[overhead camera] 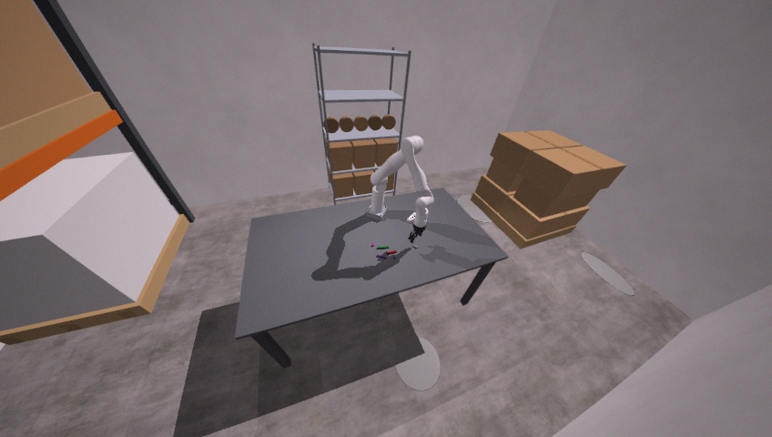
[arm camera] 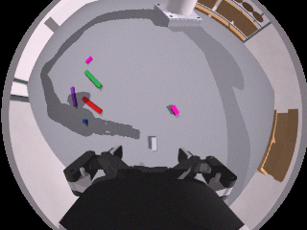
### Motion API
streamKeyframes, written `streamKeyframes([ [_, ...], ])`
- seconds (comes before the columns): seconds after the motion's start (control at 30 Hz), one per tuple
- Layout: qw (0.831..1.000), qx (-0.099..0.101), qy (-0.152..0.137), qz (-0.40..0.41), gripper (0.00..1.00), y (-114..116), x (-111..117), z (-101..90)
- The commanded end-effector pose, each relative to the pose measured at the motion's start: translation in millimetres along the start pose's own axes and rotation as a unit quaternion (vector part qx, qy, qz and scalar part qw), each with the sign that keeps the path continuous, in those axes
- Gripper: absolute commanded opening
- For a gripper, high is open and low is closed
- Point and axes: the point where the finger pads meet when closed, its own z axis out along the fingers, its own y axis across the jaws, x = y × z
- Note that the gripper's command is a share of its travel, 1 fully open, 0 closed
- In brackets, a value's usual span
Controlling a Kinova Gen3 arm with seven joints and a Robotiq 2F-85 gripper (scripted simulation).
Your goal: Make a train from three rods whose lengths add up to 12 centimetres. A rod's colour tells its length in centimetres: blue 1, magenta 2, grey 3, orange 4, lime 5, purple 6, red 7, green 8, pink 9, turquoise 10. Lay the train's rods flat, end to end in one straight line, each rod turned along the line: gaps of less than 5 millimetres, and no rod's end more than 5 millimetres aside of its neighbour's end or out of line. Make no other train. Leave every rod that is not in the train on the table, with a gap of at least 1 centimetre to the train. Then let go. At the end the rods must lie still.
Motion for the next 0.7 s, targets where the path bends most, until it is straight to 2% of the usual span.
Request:
streamKeyframes([
  [0.0,0.999,0.002,-0.004,-0.033,1.00,7.3,-6.7,0.5],
  [0.23,0.999,0.001,-0.003,-0.039,1.00,9.1,-5.8,0.9],
  [0.27,0.999,0.001,-0.003,-0.039,0.24,9.1,-5.8,0.9],
  [0.67,0.999,0.001,-0.003,-0.039,0.24,9.1,-5.9,0.8],
])
